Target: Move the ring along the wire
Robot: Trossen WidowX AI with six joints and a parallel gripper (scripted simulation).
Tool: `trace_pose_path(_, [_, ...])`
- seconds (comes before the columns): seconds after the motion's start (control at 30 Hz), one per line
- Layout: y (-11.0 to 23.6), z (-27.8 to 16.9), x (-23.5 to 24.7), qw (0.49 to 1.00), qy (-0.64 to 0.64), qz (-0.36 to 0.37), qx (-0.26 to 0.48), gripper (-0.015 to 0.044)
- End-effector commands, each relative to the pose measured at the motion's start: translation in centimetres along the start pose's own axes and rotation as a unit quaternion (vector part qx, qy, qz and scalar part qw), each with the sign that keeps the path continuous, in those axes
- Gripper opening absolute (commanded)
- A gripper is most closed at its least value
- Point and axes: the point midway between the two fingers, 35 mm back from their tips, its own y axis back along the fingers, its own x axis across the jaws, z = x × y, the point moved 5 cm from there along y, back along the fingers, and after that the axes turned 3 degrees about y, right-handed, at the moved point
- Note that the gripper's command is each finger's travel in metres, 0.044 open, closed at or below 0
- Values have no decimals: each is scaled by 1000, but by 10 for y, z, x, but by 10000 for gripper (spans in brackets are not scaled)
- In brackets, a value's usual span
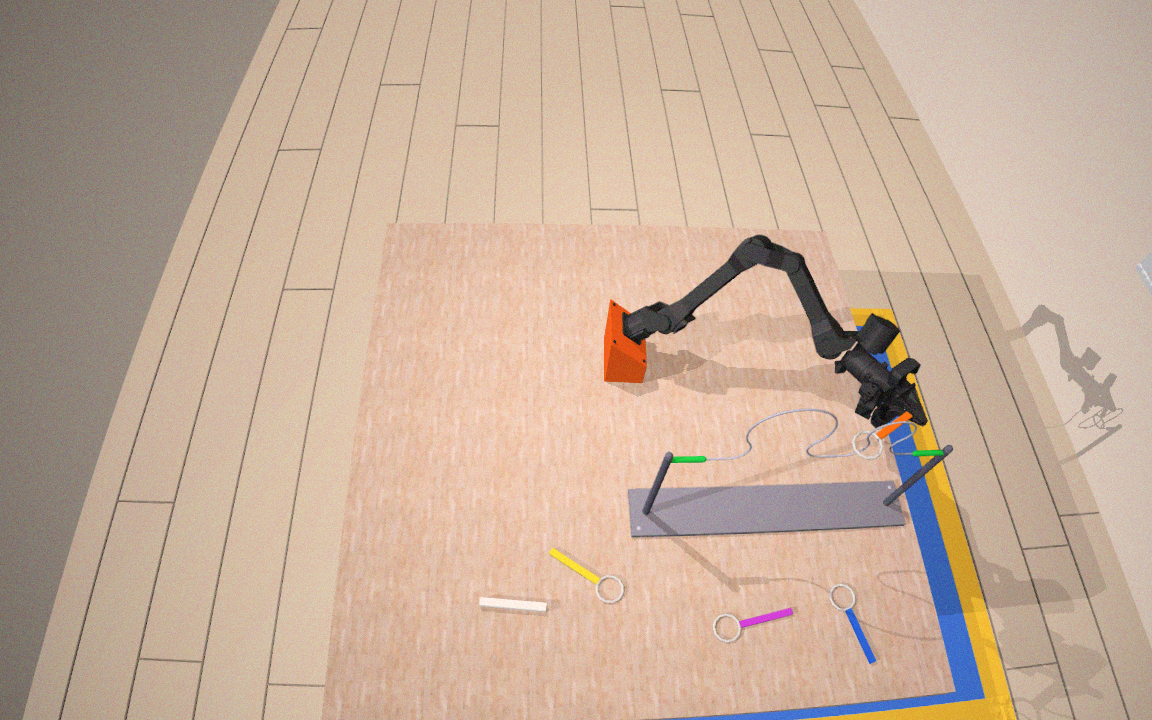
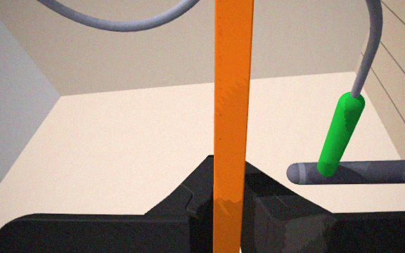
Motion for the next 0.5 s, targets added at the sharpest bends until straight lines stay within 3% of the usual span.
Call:
trace_pose_path(0.0, [2, 0, -13, 999, 41, -24, 7, -150])
trace_pose_path(0.47, [13, 10, -54, 976, 189, -104, 28, -150])
